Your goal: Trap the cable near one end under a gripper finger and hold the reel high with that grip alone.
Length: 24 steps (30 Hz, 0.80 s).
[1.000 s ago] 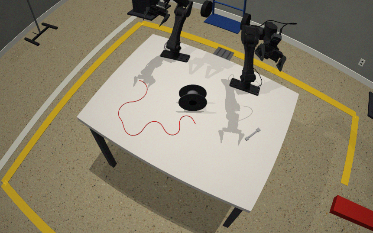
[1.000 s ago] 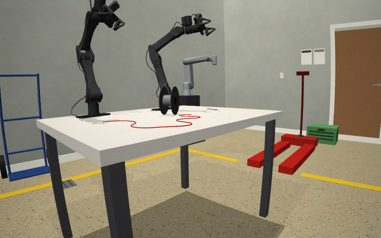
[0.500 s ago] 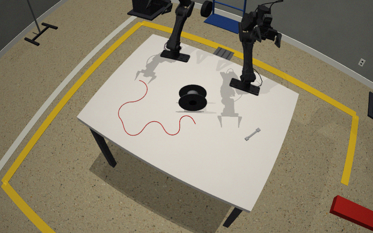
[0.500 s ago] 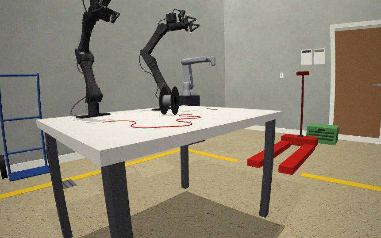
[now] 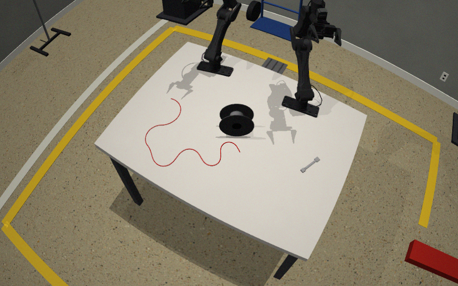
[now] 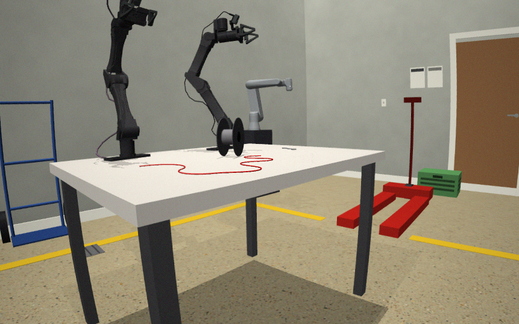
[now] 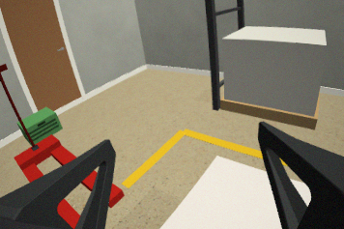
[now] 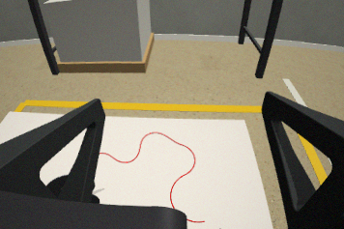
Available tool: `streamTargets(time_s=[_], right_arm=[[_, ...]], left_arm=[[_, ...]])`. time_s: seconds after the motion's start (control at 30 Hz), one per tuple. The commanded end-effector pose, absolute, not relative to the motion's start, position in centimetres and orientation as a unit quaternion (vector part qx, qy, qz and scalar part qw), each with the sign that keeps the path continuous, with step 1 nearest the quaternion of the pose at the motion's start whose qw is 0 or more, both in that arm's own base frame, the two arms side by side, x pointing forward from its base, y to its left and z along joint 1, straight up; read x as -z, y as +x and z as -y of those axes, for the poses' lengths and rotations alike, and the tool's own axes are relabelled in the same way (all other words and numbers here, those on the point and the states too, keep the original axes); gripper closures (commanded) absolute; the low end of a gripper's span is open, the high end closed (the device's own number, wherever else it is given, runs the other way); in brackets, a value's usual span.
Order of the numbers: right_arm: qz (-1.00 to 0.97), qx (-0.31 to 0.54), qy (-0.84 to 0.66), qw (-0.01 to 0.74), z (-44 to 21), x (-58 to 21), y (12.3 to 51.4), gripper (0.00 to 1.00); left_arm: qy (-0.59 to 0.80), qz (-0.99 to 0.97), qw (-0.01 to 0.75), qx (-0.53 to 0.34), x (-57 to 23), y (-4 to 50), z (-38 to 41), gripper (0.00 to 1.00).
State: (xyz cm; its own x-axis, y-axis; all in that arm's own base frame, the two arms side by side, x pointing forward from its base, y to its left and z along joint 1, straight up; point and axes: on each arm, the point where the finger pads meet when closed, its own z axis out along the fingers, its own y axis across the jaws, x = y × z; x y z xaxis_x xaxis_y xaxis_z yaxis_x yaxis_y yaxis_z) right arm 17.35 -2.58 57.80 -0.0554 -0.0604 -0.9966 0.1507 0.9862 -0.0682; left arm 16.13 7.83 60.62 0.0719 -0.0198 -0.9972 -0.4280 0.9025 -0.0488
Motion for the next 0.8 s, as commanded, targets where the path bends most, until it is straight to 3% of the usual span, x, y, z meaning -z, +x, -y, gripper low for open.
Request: streamTargets(time_s=[0.0,0.77], right_arm=[[-0.705,0.075,0.056,0.703,2.8,-59.0,15.3,0.00],[-0.691,0.069,0.070,0.716,2.8,-59.9,14.2,0.00]], left_arm=[[-0.172,-0.675,0.698,-0.165,-59.8,14.0,-7.4,0.00],[-0.173,-0.680,0.689,-0.180,-59.4,13.0,-7.3,0.00]])
